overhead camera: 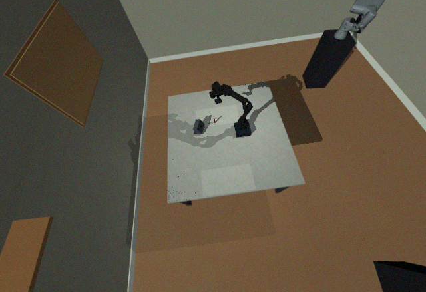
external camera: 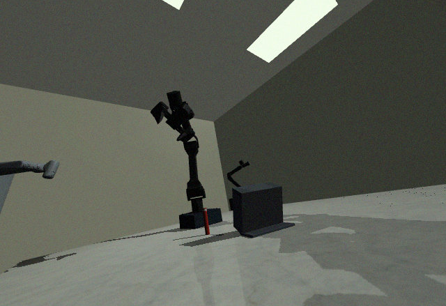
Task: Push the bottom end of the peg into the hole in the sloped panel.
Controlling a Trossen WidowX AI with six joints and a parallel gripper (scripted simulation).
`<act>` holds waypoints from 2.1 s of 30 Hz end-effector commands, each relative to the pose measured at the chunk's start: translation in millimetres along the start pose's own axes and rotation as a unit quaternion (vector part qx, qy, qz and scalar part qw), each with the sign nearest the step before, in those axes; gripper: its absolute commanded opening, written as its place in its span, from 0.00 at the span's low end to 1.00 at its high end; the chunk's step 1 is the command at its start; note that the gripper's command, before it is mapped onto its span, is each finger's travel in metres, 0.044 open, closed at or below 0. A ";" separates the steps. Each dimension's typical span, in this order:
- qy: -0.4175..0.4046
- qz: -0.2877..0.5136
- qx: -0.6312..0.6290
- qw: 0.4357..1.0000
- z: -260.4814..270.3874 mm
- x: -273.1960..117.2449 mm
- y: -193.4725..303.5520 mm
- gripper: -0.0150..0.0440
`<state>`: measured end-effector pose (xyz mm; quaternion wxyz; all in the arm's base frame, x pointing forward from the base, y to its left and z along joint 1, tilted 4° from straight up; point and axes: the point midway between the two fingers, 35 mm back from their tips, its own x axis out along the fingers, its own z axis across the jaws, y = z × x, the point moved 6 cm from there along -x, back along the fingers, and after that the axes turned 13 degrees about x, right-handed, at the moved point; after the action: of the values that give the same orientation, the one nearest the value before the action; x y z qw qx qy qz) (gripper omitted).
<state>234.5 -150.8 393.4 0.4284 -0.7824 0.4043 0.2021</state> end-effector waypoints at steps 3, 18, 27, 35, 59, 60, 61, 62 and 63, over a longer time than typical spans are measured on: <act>-0.055 0.026 -0.008 0.998 22.4 37.3 -3.3 1.00; -0.177 0.100 -0.027 0.979 88.8 109.8 1.5 1.00; -0.245 0.159 -0.052 0.955 133.7 148.0 17.1 1.00; -0.296 0.210 -0.074 0.929 166.9 173.9 38.3 1.00; -0.297 0.211 -0.075 0.928 183.6 196.9 51.5 1.00; -0.297 0.211 -0.075 0.928 184.5 198.1 52.3 1.00; -0.297 0.211 -0.075 0.928 185.4 199.2 53.0 1.00; -0.297 0.211 -0.075 0.928 186.3 200.4 53.8 1.00; -0.297 0.211 -0.075 0.928 187.2 201.5 54.6 1.00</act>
<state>314.8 -104.4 134.3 0.4163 -0.6121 0.4004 0.5400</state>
